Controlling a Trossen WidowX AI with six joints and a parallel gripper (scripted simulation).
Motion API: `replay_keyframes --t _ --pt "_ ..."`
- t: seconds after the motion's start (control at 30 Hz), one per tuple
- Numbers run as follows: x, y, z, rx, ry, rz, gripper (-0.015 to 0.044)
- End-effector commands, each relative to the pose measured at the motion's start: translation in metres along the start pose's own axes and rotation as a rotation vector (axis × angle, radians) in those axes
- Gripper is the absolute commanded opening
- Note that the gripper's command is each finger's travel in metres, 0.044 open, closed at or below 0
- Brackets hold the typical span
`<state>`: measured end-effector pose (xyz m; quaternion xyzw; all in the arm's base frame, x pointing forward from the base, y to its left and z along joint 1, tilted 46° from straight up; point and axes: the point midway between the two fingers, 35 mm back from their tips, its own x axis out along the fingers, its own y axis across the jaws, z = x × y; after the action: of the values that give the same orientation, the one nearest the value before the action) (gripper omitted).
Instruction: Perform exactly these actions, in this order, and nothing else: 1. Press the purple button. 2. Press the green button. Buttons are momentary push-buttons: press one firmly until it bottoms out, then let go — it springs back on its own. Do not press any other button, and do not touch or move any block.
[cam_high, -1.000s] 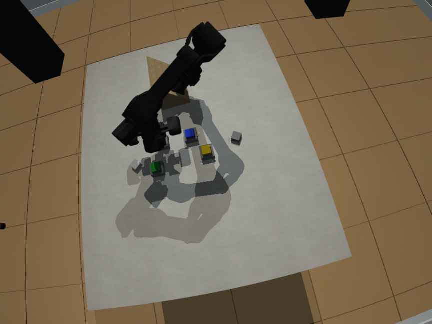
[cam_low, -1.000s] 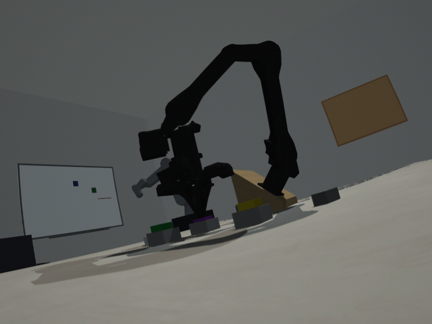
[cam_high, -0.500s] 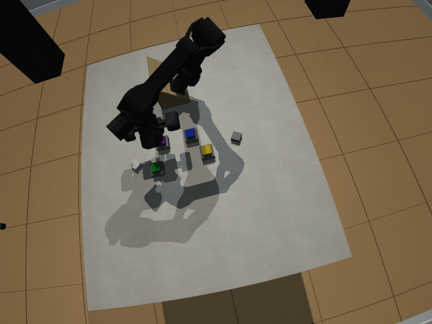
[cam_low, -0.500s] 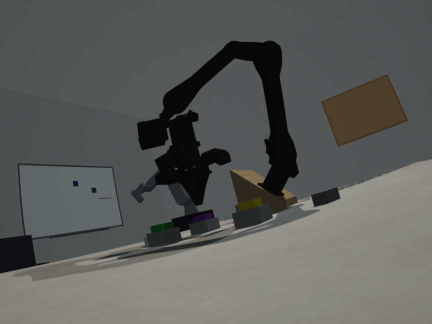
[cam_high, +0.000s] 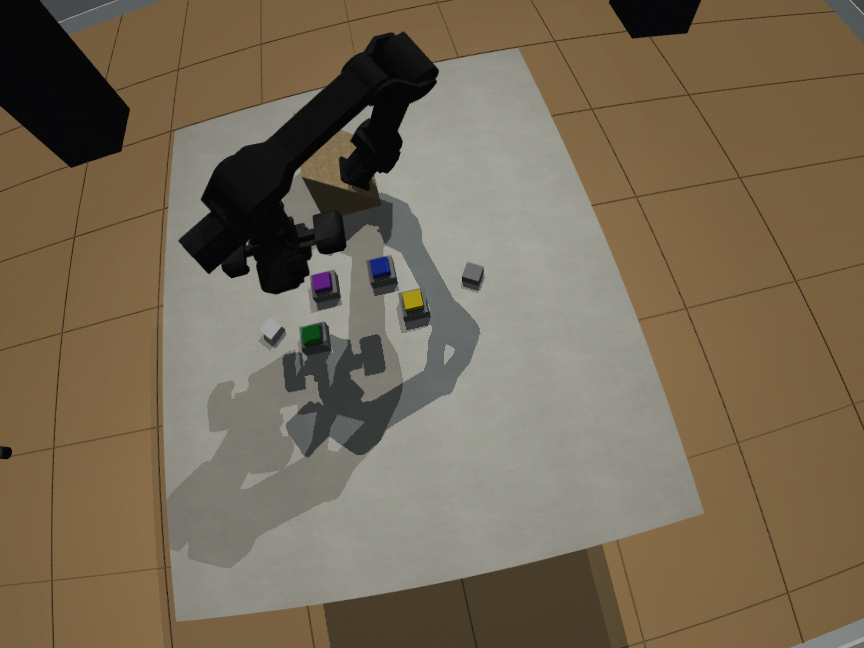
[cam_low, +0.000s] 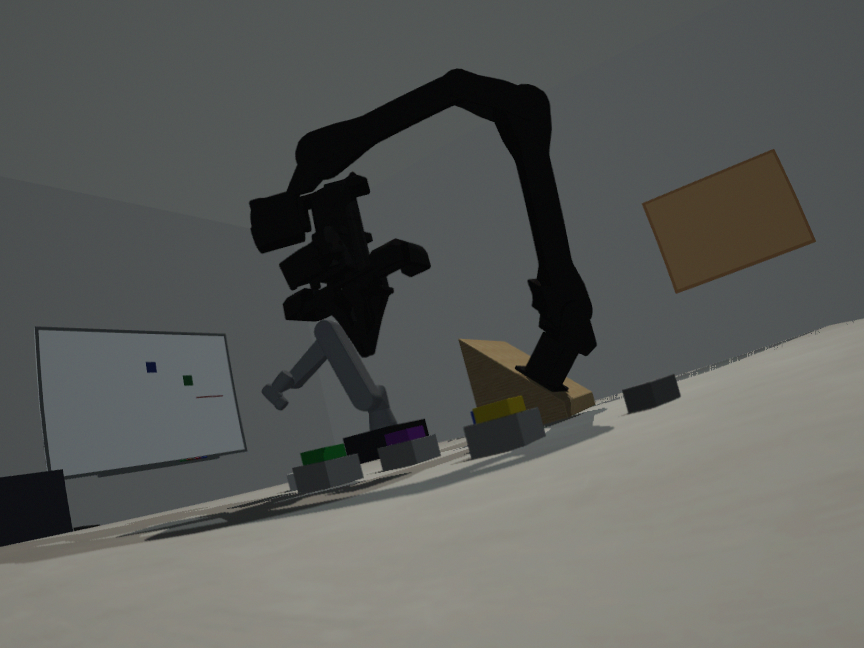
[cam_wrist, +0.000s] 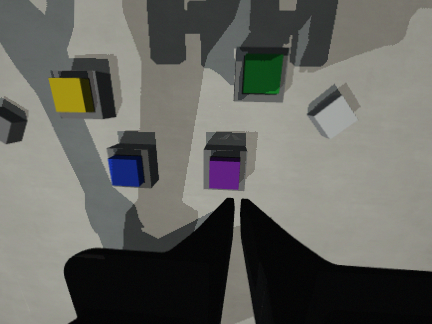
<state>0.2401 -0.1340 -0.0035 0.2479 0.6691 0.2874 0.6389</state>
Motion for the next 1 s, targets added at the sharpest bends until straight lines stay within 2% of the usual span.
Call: replay_keyframes --t 0.0,0.17,0.33,0.5,0.97 --pt "-0.003 -0.010 0.036 -0.008 -0.005 -0.004 0.0020" --pt "0.000 -0.020 0.078 -0.008 -0.010 0.000 0.0020" --pt "0.008 -0.021 0.081 -0.008 -0.010 0.000 0.0020" --pt "0.060 -0.020 0.081 -0.009 -0.011 0.002 0.0020" --pt "0.078 -0.020 0.082 -0.009 -0.011 0.002 0.0020"
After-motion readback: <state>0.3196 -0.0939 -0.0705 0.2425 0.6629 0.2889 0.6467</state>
